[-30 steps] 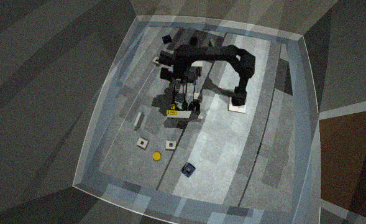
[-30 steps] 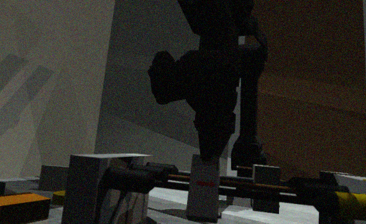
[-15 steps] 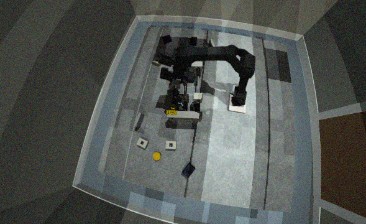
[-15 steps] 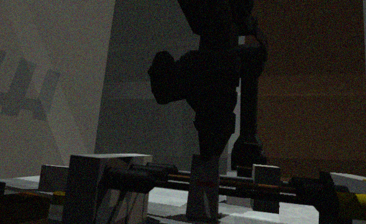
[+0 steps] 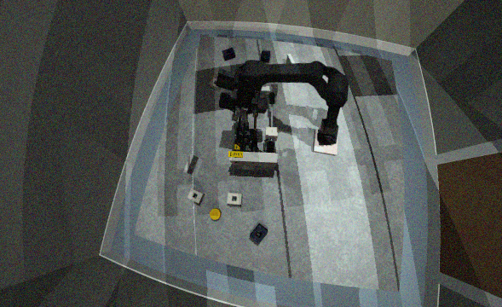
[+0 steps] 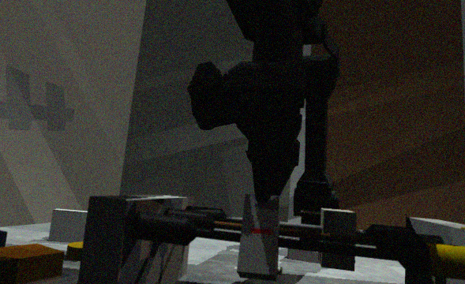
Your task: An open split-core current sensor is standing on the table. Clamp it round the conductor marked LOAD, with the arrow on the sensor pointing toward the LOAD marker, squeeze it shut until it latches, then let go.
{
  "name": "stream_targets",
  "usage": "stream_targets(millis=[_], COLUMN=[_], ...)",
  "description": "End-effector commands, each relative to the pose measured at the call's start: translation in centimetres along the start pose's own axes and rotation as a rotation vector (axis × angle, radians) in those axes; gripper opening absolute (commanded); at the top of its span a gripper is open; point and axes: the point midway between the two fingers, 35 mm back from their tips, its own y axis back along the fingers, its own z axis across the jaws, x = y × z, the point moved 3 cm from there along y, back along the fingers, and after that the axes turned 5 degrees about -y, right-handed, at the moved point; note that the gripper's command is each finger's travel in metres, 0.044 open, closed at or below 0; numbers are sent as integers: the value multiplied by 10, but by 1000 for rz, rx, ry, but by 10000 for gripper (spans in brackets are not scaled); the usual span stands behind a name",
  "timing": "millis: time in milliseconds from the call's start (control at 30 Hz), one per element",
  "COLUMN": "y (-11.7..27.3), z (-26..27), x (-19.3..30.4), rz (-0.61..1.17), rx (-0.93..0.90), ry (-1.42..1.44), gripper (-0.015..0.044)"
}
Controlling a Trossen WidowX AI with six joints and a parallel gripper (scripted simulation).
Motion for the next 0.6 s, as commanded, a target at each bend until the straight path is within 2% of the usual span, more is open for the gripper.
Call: stream_targets(millis=[0,567], y=[-1,-6], z=[5,20], x=[0,1], rz=[-5,-19], rx=[31,201], ry=[-1,-3], gripper=[0,0])
